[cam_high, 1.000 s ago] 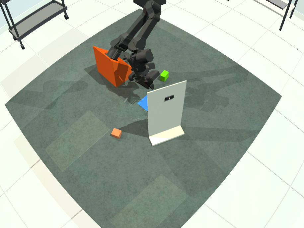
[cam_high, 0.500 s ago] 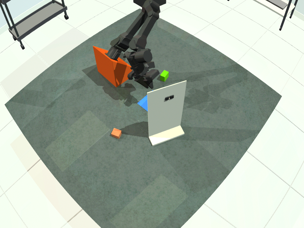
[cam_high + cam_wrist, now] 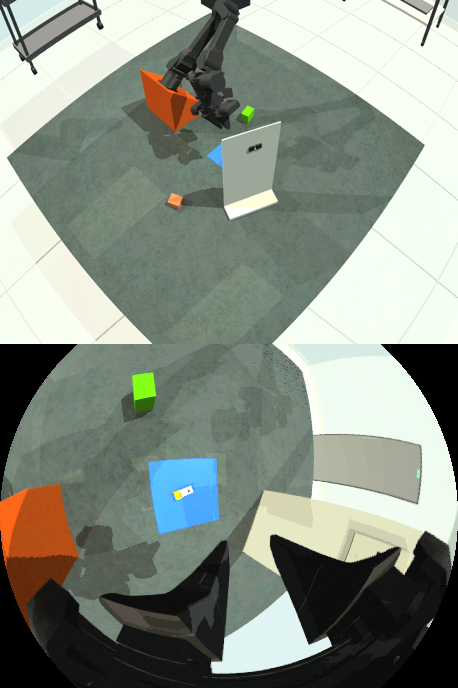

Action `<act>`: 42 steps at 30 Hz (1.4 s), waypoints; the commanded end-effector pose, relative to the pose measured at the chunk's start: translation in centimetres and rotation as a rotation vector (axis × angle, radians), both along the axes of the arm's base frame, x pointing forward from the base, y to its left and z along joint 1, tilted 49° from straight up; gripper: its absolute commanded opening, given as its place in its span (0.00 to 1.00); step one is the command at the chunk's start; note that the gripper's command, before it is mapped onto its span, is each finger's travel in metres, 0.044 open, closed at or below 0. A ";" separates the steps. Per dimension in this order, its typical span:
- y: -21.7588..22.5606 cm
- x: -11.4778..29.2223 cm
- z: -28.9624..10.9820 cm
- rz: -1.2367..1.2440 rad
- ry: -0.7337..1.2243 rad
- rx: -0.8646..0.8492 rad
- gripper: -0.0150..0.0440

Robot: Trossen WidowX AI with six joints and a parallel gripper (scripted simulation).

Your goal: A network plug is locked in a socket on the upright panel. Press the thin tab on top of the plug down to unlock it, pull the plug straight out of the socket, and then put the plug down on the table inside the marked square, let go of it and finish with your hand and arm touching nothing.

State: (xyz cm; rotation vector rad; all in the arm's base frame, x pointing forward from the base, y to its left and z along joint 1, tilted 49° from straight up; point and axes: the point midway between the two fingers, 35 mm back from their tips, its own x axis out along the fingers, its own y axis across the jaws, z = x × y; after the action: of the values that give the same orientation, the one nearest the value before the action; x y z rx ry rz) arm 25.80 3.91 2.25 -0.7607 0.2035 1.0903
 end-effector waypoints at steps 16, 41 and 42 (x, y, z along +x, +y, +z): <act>-3.1 -0.1 3.6 -0.001 -0.016 0.015 0.52; -4.2 -0.4 5.4 -0.006 -0.029 0.027 1.00; -4.2 -0.4 5.4 -0.006 -0.029 0.027 1.00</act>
State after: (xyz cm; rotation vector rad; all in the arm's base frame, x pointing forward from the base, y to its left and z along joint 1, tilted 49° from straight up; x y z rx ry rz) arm 25.35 -0.32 7.60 -0.7501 0.1707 1.0735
